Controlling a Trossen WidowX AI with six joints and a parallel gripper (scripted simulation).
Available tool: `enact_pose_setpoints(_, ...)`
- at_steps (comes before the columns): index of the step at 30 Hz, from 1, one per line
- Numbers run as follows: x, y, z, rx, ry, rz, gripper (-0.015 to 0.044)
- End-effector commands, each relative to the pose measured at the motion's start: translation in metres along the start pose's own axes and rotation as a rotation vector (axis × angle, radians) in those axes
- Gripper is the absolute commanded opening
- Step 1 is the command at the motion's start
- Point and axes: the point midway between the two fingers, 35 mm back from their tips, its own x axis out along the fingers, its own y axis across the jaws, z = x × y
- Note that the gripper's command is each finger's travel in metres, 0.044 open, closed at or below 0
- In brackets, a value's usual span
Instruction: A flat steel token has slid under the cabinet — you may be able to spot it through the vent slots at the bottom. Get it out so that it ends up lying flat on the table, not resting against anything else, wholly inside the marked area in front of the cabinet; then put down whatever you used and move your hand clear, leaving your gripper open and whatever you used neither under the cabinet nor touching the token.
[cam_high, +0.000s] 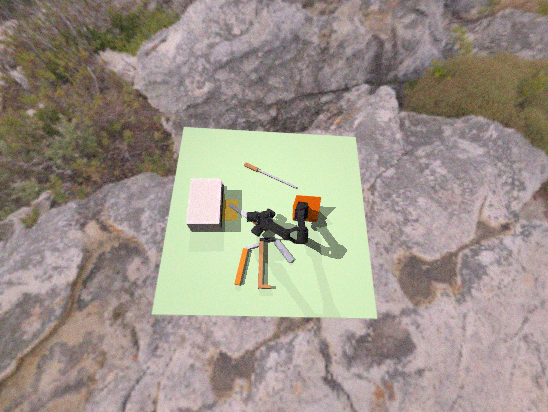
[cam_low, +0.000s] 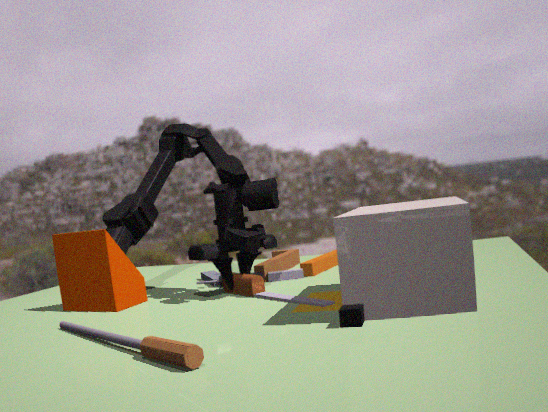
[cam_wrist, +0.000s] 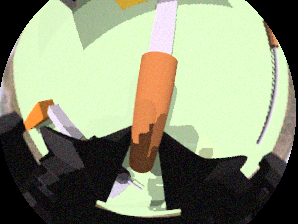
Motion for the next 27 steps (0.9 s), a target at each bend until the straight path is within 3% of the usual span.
enact_pose_setpoints(1, -0.001, -0.004, 0.005, 0.002, -0.004, 0.002, 0.0)
enact_pose_setpoints(27, -0.001, -0.024, 0.025, 0.003, -0.004, 0.001, 0.0)
